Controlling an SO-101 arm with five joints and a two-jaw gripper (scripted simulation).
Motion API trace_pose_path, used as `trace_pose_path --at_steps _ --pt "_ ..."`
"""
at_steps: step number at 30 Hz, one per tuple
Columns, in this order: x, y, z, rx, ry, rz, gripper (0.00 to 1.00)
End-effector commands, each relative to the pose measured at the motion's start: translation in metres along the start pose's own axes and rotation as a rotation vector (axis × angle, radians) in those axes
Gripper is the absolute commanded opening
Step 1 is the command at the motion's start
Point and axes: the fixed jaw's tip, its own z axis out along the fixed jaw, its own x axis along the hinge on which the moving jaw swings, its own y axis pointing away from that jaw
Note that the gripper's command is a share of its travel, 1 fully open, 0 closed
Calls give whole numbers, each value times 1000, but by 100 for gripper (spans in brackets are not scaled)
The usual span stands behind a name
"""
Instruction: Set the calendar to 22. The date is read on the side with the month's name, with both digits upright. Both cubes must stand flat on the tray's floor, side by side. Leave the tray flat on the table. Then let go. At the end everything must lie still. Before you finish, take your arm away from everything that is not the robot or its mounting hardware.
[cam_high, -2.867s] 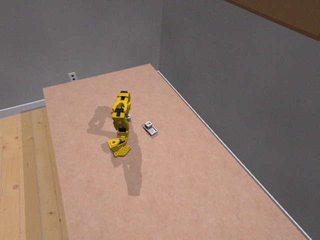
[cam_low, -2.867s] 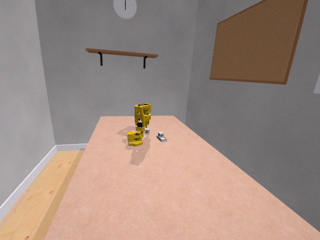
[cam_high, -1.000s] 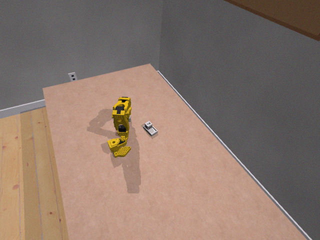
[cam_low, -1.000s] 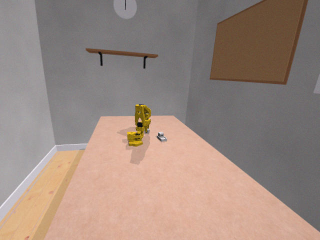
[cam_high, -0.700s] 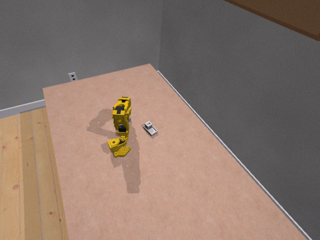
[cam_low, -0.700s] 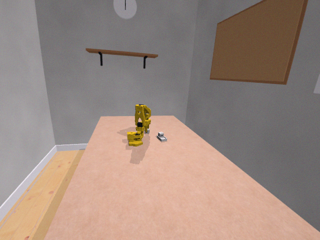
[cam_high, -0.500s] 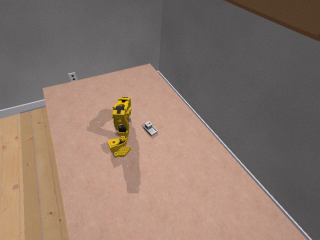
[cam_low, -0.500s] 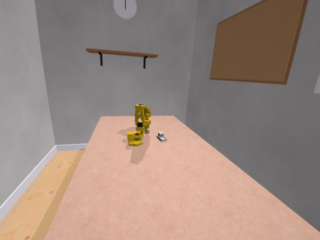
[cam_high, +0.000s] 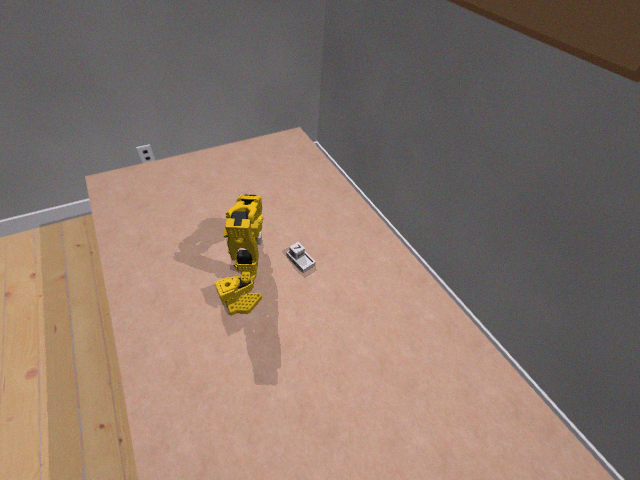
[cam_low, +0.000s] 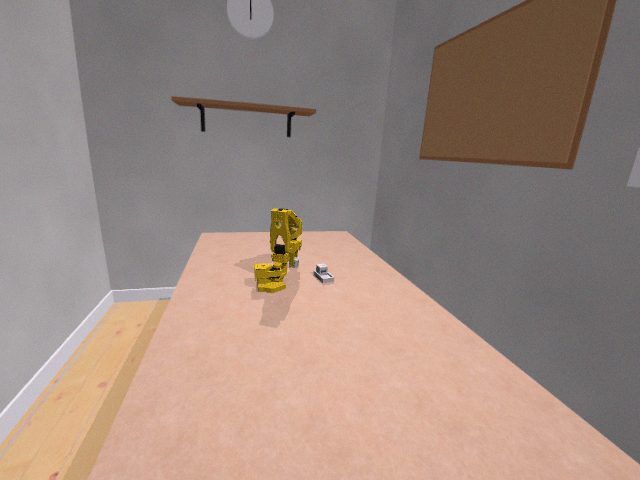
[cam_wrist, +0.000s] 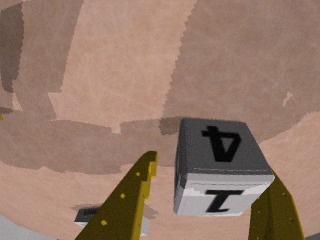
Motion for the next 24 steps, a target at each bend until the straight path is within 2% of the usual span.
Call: trace_pose_path --at_steps 1,14,24 --pt "1 -10 -5 45 2 -4 25" --pt "1 -13 -5 45 2 -4 19" --pt "1 -14 -5 45 2 -4 17"
